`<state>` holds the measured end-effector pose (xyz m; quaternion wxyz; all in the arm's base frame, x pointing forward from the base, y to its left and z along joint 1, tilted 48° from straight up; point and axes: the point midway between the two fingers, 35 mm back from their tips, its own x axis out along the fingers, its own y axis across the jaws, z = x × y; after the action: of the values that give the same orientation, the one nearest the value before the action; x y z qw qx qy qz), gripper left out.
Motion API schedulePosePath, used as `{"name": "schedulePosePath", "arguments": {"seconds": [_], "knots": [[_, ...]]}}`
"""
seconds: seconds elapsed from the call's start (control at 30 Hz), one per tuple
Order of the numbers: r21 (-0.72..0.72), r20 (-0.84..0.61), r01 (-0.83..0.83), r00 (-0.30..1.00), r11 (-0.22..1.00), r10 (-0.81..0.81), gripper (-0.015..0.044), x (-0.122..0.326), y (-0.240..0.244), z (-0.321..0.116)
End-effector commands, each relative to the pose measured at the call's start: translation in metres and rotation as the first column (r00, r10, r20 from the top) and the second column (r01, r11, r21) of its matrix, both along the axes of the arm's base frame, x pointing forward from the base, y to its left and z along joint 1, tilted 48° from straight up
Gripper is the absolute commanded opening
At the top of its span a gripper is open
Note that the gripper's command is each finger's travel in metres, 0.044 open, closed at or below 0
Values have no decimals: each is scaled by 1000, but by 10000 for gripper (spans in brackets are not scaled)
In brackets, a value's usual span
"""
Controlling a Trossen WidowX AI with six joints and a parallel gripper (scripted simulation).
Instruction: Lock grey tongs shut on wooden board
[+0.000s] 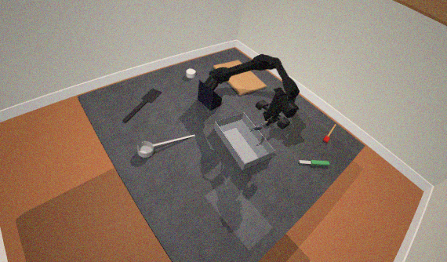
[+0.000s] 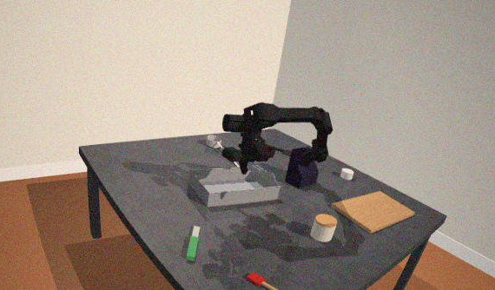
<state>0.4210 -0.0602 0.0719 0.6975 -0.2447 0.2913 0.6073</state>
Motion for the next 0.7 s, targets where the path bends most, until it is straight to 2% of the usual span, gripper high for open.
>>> {"name": "schedulePosePath", "arguments": {"seconds": [0.0,0.67], "knots": [[-5,35,-19,999,1000,19,-150,-1,15,20],[-35,195,-169,966,985,173,-150,-38,108,113]]}}
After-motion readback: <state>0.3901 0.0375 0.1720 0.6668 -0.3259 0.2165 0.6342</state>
